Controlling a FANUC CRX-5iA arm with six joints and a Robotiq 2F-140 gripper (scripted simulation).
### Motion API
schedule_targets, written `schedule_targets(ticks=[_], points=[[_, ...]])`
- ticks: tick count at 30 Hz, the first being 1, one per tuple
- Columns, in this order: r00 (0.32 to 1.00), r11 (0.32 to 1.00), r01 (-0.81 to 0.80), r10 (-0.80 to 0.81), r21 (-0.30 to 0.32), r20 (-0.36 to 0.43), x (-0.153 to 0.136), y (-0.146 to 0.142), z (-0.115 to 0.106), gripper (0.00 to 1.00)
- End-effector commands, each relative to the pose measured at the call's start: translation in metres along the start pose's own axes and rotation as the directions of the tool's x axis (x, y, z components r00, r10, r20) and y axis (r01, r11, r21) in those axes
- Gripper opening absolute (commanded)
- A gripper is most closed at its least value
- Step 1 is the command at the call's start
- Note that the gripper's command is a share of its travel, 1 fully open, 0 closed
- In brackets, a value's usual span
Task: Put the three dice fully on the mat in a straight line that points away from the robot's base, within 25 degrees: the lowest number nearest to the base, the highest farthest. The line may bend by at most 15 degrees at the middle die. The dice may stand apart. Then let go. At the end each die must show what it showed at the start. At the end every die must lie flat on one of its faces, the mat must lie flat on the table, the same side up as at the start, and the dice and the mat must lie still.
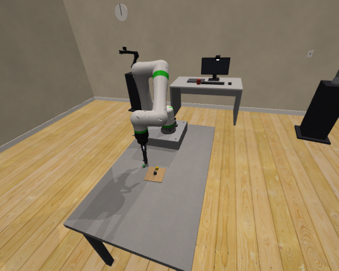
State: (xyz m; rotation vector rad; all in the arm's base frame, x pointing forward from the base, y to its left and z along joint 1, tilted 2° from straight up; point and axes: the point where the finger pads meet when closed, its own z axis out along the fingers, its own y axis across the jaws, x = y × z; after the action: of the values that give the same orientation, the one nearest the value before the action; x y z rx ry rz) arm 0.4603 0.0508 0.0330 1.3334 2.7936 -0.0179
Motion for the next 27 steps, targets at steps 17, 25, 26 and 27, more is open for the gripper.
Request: schedule_targets(ticks=[17, 25, 26, 27], points=[[0.967, 0.967, 0.253, -0.254, -0.01, -0.014, -0.026, -0.041, 0.007, 0.21], [0.967, 0.967, 0.253, -0.254, -0.01, -0.014, -0.026, -0.041, 0.007, 0.21], [0.967, 0.967, 0.253, -0.254, -0.01, -0.014, -0.026, -0.041, 0.007, 0.21], [0.967, 0.967, 0.253, -0.254, -0.01, -0.014, -0.026, -0.041, 0.007, 0.21]])
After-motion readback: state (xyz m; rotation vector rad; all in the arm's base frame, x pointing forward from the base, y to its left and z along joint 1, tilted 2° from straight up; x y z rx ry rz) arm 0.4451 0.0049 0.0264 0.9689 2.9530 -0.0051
